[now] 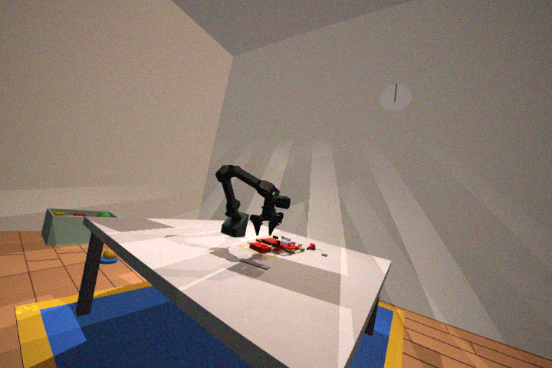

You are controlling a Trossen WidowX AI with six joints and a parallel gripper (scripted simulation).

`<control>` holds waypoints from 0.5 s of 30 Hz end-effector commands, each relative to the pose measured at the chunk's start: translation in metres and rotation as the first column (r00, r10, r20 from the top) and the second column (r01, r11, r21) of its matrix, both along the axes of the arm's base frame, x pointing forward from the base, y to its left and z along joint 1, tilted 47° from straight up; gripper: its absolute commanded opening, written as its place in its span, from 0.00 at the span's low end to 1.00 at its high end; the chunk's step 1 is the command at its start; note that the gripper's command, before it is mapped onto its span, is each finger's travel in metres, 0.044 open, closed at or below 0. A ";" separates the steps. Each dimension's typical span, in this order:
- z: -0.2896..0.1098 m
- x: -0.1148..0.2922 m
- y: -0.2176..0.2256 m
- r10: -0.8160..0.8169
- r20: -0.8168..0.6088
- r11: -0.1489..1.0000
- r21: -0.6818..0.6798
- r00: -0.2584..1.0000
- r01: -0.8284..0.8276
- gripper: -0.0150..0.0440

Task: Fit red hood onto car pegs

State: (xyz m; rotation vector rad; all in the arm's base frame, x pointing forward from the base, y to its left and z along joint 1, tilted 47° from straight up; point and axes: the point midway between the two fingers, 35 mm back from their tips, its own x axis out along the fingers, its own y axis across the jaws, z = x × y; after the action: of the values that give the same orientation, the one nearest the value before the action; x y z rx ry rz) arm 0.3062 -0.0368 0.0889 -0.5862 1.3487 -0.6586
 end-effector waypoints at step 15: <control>-0.008 0.000 -0.009 0.000 -0.006 1.000 -0.004 1.000 0.000 1.00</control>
State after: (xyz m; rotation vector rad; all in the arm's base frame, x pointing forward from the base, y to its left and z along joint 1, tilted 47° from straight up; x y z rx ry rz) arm 0.3073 -0.0436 0.0835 -0.5856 1.3482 -0.6582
